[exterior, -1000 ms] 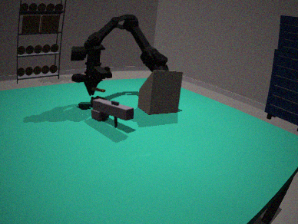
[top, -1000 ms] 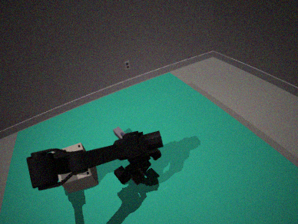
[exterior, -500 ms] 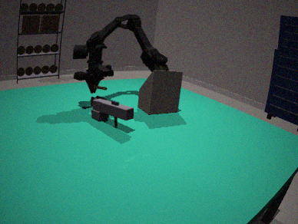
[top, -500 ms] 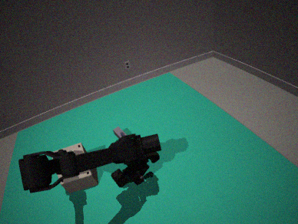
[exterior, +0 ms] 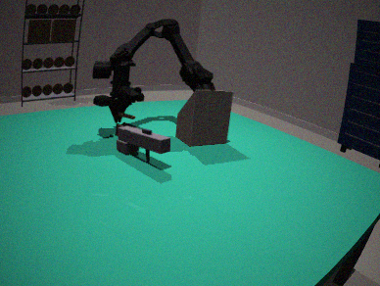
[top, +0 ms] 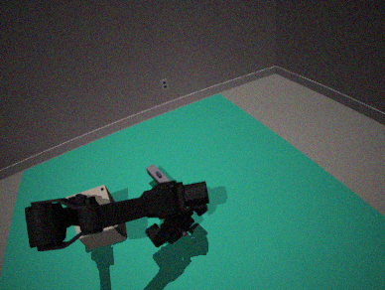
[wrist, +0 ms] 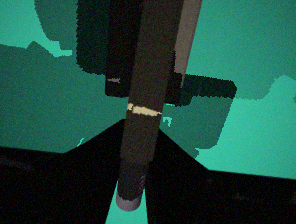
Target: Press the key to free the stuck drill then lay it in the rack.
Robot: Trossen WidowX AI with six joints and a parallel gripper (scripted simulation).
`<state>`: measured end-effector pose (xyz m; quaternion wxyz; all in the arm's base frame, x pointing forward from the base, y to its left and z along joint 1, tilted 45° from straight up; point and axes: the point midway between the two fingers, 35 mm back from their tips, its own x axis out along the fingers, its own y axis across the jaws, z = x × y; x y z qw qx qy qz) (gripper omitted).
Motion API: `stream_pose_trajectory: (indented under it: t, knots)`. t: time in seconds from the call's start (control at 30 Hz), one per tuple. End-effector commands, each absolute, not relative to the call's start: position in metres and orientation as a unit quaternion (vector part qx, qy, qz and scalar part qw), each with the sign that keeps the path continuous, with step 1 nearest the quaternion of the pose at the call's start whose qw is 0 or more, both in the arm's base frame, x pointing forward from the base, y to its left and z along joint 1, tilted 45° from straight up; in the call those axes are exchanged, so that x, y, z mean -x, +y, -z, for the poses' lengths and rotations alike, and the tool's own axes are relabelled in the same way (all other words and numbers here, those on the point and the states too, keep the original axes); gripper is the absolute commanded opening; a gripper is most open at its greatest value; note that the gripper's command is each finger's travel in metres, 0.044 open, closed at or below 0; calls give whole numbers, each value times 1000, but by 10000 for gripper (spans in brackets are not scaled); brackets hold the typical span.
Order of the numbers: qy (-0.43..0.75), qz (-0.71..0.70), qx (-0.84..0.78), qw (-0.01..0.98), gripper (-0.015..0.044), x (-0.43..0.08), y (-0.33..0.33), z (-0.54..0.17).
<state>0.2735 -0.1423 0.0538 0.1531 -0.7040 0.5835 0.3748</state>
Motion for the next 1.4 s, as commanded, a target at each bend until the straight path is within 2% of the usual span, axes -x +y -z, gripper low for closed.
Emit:
stream_pose_trajectory:
  t: [0.0, 1.17, 1.37]
  knots:
    - [582, -381, 703, 151, 0, -273, -145, -46]
    - [582, -381, 703, 150, 0, -274, -165, -27]
    - [583, -374, 705, 153, 157, -275, -164, -34]
